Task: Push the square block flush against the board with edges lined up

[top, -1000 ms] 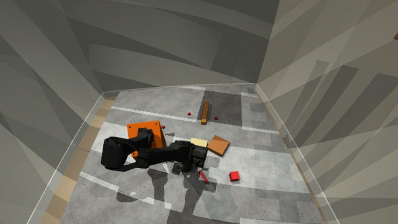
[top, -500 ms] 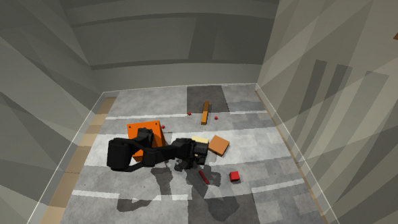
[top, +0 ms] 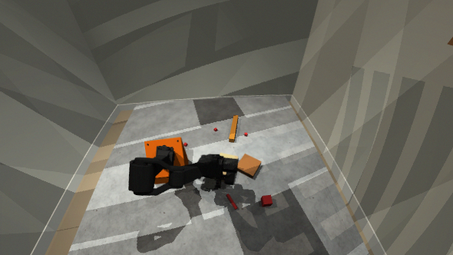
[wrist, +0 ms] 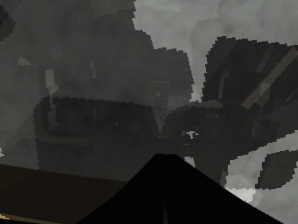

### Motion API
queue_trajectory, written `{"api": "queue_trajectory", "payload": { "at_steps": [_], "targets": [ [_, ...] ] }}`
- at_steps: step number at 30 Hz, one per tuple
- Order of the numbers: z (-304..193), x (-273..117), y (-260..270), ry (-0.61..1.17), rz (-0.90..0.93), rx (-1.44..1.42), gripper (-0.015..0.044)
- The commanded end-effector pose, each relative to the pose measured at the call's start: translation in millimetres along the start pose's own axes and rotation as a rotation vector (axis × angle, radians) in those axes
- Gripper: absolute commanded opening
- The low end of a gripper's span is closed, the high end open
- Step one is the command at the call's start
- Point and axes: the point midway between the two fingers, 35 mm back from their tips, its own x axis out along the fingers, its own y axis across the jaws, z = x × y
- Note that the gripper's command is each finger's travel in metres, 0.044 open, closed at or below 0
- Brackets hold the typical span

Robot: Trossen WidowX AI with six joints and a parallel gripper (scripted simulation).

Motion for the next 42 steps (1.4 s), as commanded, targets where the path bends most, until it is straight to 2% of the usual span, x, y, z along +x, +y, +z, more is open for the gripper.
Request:
{"api": "queue_trajectory", "payload": {
  "at_steps": [1,42],
  "targets": [
    [-5,2,-1,0.0,-0.007,-0.002,0.0],
    [-39,1,4,0.002,-0.007,-0.002,0.0]
  ]
}}
